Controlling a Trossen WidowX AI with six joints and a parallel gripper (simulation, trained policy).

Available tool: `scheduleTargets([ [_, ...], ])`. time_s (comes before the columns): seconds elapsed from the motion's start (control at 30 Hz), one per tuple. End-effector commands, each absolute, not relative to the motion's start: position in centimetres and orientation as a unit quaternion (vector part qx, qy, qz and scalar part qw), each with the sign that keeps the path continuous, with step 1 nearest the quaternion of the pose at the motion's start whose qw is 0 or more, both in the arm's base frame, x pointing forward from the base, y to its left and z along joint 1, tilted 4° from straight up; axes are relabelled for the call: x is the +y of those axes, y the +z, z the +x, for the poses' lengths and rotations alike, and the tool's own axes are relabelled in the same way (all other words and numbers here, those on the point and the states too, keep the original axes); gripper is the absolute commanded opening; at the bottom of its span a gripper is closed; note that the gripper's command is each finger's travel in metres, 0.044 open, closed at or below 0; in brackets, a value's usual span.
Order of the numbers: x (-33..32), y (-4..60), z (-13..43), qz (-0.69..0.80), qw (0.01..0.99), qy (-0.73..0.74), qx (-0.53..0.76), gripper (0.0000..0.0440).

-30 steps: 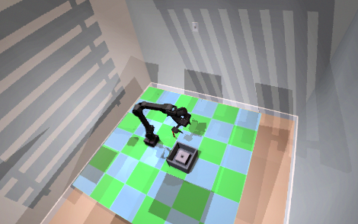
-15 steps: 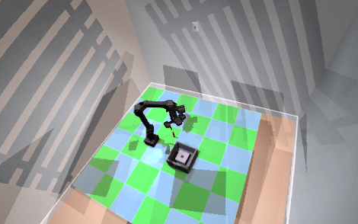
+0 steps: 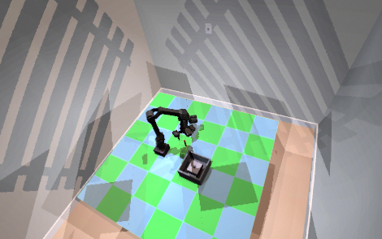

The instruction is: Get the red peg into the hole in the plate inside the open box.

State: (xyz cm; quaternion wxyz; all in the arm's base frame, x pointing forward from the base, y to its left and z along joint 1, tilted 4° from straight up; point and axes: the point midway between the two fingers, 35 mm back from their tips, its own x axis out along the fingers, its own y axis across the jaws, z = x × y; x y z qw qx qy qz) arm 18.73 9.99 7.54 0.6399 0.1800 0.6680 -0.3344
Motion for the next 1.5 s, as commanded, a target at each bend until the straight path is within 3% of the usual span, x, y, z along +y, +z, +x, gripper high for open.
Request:
scheduleTargets([
  [0.0,9.9,6.0,18.4,0.172,0.640,-0.343,0.666,0.0440],
  [0.47,9.5,0.5,18.3,0.156,0.665,-0.336,0.648,0.0428],
  [1.03,8.8,-1.8,18.1,0.139,0.643,-0.359,0.662,0.0007],
  [1.47,6.8,3.6,21.0,0.126,0.678,-0.376,0.618,0.0000],
])
